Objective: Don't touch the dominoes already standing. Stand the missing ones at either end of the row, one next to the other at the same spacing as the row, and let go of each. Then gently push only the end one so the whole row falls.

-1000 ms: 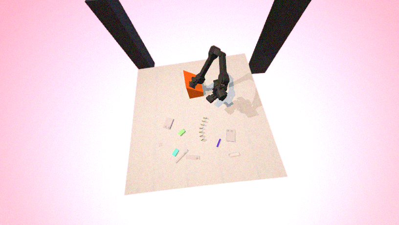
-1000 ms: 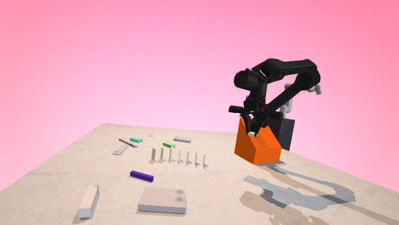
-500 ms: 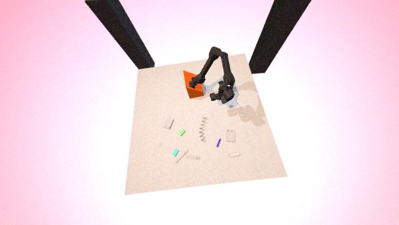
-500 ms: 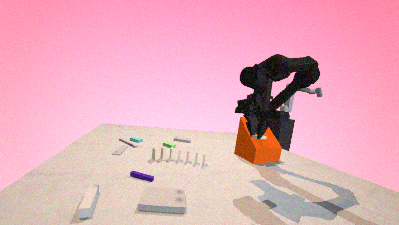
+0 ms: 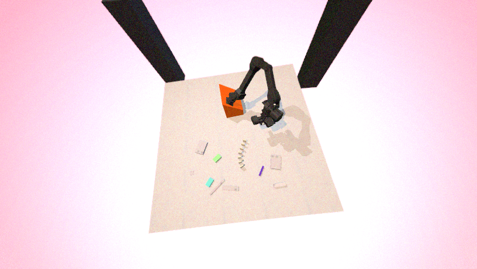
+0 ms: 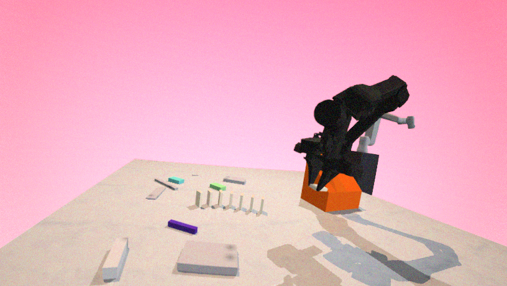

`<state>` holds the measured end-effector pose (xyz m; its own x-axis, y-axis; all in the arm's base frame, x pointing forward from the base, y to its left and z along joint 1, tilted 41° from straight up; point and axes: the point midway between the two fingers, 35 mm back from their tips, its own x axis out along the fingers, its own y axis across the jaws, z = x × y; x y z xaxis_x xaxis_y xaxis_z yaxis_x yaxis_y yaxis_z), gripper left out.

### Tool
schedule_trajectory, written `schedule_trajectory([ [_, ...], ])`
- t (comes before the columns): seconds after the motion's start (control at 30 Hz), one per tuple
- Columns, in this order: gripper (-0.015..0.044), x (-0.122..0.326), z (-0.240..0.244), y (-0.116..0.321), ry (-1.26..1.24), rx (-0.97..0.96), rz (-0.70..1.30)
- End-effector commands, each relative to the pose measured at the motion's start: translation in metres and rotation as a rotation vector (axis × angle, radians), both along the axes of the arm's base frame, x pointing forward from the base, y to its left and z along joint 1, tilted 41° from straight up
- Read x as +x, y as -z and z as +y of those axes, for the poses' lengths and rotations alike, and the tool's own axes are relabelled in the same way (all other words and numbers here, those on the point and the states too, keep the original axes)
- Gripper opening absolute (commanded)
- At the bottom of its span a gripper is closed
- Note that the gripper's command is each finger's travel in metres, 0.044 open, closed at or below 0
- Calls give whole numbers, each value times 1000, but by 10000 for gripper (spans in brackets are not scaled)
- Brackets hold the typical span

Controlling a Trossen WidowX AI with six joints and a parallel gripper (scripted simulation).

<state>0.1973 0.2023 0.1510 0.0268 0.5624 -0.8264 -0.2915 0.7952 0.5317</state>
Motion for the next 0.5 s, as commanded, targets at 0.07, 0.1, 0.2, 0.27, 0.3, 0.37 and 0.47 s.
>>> schedule_trajectory([
  [0.07, 107, 11, 12, 22, 8, -71, -149],
  [0.1, 107, 13, 14, 24, 10, -79, -174],
  [0.2, 107, 17, 20, 30, 20, -97, -249],
  [0.27, 107, 20, 25, 33, 29, -107, -299],
  [0.3, 107, 22, 27, 34, 34, -110, -324],
  [0.37, 107, 24, 31, 37, 45, -116, -373],
  [0.47, 107, 27, 38, 39, 66, -119, -447],
])
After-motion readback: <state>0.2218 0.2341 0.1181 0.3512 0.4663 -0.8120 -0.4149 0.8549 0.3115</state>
